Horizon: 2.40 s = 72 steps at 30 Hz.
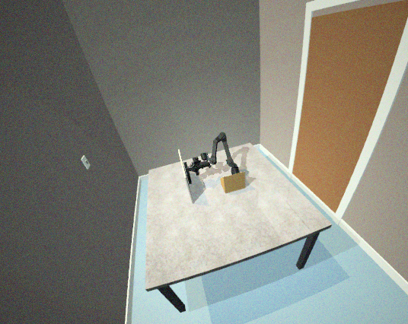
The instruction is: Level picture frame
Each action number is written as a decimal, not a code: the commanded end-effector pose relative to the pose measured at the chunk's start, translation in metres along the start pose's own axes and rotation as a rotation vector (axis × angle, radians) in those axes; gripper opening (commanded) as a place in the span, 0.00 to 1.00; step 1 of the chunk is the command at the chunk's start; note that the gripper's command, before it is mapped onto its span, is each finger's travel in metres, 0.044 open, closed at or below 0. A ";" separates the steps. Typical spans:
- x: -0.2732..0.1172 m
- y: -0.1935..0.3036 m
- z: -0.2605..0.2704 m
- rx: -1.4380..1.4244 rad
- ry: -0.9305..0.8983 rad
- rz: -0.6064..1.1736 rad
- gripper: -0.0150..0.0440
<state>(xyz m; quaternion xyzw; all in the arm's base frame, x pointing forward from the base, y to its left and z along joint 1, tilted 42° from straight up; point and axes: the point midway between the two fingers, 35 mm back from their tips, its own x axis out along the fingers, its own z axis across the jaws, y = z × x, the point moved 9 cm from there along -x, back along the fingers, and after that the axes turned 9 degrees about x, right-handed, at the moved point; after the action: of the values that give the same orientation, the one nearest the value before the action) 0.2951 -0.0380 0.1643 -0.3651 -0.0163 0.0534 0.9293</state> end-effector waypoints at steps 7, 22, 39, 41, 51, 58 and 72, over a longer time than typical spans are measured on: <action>0.000 0.000 0.001 0.002 0.001 -0.002 0.25; 0.000 0.001 0.006 0.002 0.001 -0.002 0.25; 0.000 0.001 0.006 0.002 0.001 -0.002 0.25; 0.000 0.001 0.006 0.002 0.001 -0.002 0.25; 0.000 0.001 0.006 0.002 0.001 -0.002 0.25; 0.000 0.000 0.007 0.002 0.001 -0.002 0.25; 0.000 -0.001 0.008 0.002 0.001 -0.002 0.25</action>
<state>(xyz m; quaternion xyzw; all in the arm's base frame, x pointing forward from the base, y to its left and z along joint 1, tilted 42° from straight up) 0.2938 -0.0334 0.1683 -0.3644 -0.0114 0.0519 0.9297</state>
